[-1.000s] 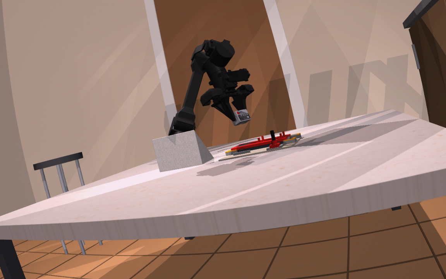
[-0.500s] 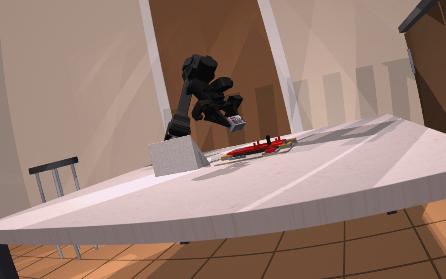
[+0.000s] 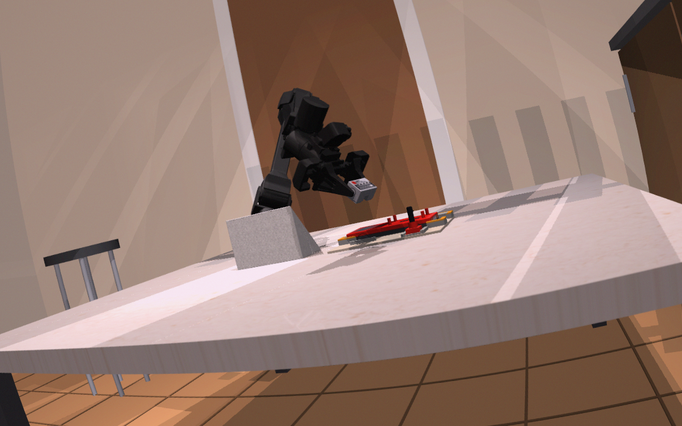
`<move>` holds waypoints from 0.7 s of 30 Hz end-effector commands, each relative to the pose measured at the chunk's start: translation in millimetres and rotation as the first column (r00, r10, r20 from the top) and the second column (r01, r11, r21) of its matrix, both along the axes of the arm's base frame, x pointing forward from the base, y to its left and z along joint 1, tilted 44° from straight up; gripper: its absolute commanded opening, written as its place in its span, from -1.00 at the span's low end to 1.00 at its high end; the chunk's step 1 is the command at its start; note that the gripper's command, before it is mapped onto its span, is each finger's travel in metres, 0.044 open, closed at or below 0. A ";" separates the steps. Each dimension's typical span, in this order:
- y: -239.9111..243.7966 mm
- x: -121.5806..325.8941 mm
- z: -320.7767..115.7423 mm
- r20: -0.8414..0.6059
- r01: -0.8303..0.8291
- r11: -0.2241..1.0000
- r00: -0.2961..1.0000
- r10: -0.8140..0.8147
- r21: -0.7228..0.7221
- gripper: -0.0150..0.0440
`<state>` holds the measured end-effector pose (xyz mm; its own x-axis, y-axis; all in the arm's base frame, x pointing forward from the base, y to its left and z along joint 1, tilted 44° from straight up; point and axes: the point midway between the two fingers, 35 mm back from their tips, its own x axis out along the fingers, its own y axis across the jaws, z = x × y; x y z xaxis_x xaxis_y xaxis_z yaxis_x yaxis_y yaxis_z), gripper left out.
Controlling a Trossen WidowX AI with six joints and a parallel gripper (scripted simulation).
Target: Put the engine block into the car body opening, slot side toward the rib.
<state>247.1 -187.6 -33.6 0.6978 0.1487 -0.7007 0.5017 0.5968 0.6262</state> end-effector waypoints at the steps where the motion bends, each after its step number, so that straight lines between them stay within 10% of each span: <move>1: 8.7 -1.2 -4.9 0.037 0.036 0.999 0.999 -0.035 -0.026 -0.49; 21: 31.1 2.3 -28.4 0.038 0.036 0.999 0.999 -0.035 -0.025 -0.49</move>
<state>250.1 -161.3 -55.9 0.7319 0.1054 -0.6732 0.4927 0.6005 0.6298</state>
